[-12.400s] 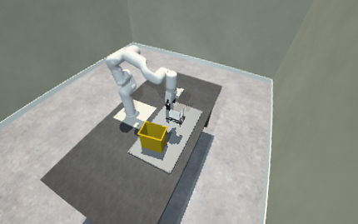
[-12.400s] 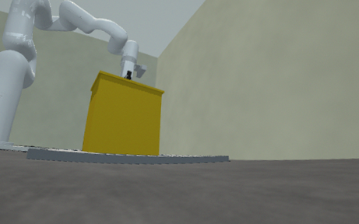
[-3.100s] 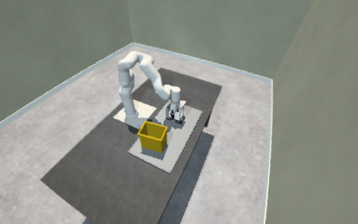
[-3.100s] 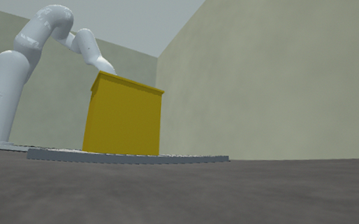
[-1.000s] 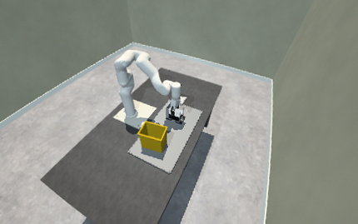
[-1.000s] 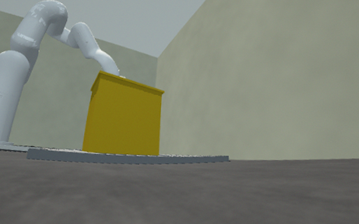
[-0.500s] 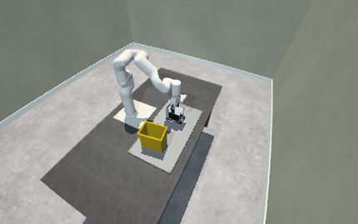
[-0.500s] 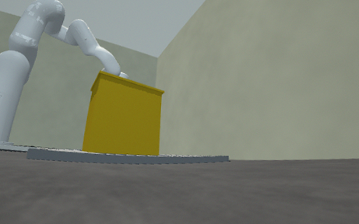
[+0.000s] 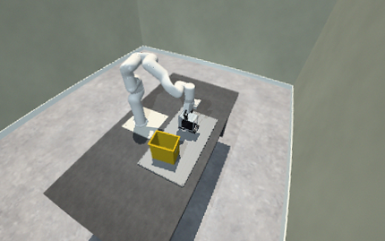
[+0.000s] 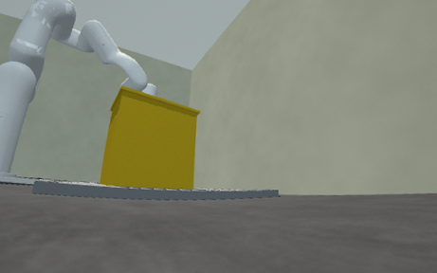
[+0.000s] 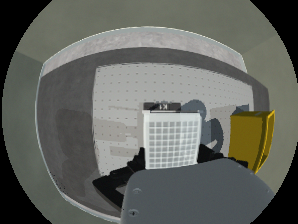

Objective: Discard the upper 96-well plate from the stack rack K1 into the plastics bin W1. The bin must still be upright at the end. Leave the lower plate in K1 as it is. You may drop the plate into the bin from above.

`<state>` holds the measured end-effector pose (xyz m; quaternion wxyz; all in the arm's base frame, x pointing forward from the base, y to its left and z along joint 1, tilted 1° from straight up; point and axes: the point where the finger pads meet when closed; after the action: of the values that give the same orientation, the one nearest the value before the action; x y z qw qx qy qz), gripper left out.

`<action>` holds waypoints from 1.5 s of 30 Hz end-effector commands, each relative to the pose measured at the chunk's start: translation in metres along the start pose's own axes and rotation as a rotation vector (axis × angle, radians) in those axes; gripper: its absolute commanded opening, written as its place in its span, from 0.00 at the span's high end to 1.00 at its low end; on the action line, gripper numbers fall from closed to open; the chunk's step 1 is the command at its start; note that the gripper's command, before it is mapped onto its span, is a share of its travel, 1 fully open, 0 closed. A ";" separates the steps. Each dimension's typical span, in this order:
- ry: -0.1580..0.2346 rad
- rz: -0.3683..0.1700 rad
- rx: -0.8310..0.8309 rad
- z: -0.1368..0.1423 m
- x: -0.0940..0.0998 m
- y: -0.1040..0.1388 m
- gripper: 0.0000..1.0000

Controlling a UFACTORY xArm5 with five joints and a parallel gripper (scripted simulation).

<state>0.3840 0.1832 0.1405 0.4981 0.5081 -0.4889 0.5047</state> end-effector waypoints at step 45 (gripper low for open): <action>-0.001 0.003 0.000 0.001 0.073 -0.001 1.00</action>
<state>0.3852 0.1824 0.2063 0.4983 0.5082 -0.4887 0.5046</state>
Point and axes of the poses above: the point where the finger pads meet when closed, its own x axis back along the fingers, its own z axis across the jaws, y = z × x, and after that the axes turned 6 degrees about -x, right-handed
